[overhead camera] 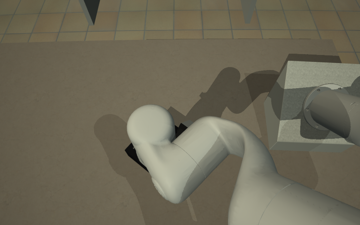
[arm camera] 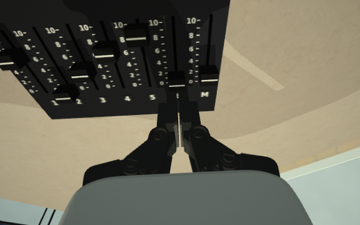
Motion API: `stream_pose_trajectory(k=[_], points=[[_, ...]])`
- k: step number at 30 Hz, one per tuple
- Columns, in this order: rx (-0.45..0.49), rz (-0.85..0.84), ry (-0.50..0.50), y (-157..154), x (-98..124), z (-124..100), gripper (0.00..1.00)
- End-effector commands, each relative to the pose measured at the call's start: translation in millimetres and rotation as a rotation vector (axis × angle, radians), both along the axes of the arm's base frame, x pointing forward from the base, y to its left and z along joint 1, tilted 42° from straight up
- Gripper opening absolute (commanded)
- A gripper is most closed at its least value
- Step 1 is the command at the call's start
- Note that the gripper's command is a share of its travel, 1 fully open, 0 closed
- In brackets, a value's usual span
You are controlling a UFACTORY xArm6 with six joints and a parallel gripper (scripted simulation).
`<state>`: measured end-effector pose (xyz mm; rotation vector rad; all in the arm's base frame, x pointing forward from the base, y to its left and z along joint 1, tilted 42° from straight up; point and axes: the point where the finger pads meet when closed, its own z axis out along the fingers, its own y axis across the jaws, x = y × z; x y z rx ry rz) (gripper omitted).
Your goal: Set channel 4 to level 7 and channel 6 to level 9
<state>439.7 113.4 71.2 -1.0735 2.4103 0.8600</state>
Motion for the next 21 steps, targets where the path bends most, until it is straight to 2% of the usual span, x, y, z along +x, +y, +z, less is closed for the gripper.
stream_pose_trajectory(k=[1, 21], points=[[-0.001, -0.002, -0.002, -1.3, 0.2, 0.1, 0.0], [-0.001, -0.002, -0.002, -6.8, -6.4, -5.5, 0.0]])
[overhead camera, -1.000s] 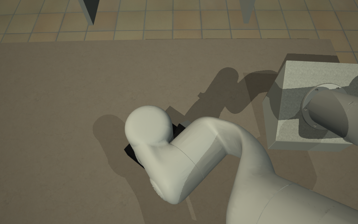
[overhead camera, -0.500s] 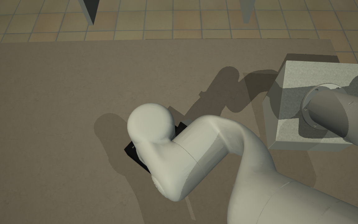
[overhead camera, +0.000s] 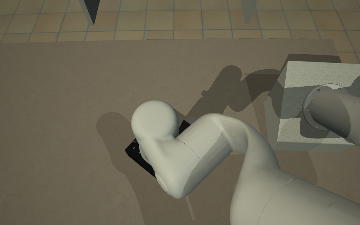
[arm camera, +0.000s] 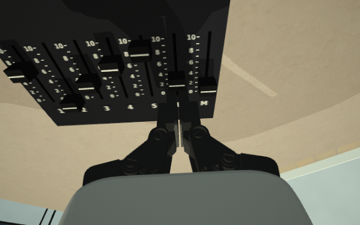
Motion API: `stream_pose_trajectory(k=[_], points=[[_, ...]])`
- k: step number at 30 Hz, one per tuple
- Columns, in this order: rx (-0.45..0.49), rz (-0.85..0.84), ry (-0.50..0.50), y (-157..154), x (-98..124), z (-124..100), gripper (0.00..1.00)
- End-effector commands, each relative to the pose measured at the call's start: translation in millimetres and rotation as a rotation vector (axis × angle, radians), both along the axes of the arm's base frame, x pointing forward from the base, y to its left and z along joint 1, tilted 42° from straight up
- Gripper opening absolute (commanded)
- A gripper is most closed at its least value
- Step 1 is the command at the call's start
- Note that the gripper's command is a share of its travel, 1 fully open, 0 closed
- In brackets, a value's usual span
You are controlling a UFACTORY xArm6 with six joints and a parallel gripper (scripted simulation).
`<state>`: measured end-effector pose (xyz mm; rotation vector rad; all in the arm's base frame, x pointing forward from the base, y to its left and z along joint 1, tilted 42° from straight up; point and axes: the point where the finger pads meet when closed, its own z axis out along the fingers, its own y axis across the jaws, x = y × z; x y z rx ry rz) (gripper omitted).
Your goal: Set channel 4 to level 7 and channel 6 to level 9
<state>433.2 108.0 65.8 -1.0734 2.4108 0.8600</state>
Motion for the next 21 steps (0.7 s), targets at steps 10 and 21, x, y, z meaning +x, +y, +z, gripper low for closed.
stream_pose_trajectory(k=[10, 21], points=[[-0.001, -0.001, -0.002, -4.7, -3.9, -3.3, 0.0], [-0.001, -0.001, -0.002, -7.5, -7.3, -6.2, 0.0]])
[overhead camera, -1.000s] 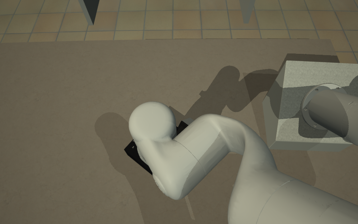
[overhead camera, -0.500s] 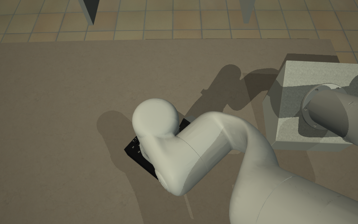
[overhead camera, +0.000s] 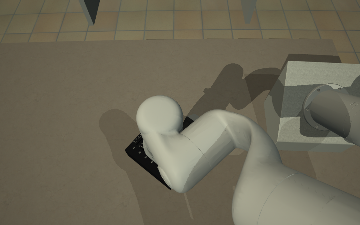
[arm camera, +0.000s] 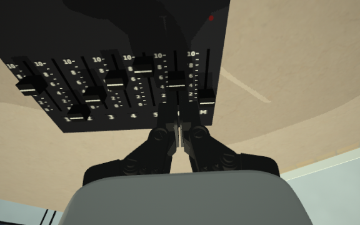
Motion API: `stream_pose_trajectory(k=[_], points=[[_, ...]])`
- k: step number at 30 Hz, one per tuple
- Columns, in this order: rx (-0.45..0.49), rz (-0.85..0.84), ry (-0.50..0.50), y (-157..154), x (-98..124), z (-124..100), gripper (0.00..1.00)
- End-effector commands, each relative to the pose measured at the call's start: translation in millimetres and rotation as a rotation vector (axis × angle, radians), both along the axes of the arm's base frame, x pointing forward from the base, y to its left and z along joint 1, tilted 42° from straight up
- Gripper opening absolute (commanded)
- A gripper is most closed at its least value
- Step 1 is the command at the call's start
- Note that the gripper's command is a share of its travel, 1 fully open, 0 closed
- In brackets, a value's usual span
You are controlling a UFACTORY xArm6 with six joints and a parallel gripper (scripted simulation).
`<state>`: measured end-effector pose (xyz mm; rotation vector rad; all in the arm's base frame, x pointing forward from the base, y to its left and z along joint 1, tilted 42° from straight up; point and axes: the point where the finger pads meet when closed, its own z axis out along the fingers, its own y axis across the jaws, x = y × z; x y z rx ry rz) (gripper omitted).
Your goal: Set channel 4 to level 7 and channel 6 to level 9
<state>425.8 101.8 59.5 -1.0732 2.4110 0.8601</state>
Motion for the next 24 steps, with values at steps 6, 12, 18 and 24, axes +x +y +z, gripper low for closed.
stream_pose_trajectory(k=[6, 12, 18, 24], points=[[-0.001, -0.001, -0.003, -3.0, -1.8, -1.6, 0.0], [-0.001, -0.001, -0.003, -4.0, -3.0, -2.6, 0.0], [-0.001, -0.001, -0.003, -5.2, -4.5, -3.8, 0.0], [-0.001, -0.001, -0.003, -6.2, -5.7, -4.8, 0.0]])
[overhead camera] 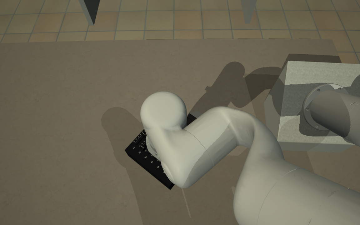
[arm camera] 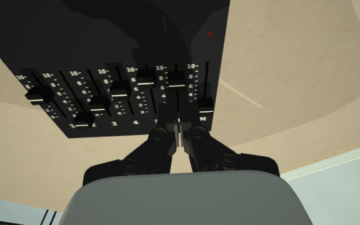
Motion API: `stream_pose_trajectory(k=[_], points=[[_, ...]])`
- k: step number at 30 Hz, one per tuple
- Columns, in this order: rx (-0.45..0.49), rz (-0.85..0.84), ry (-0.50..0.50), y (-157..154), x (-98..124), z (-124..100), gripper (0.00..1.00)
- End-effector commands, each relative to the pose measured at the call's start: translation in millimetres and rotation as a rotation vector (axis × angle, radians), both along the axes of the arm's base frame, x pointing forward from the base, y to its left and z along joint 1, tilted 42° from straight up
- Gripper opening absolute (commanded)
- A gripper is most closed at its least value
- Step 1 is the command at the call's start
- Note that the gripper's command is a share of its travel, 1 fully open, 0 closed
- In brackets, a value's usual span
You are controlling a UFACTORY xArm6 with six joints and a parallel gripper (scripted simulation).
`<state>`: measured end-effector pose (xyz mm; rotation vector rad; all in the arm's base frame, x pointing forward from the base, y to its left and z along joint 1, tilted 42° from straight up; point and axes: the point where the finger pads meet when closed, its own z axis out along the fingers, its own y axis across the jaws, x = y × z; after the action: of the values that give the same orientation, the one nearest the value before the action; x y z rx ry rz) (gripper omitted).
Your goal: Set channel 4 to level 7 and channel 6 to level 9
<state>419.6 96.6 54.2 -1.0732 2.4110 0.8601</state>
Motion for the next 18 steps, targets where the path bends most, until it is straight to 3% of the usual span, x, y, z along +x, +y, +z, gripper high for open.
stream_pose_trajectory(k=[1, 18], points=[[-0.001, -0.001, -0.002, -1.0, 0.5, 0.4, 0.0], [-0.001, -0.001, -0.002, -2.2, -1.0, -0.8, 0.0]])
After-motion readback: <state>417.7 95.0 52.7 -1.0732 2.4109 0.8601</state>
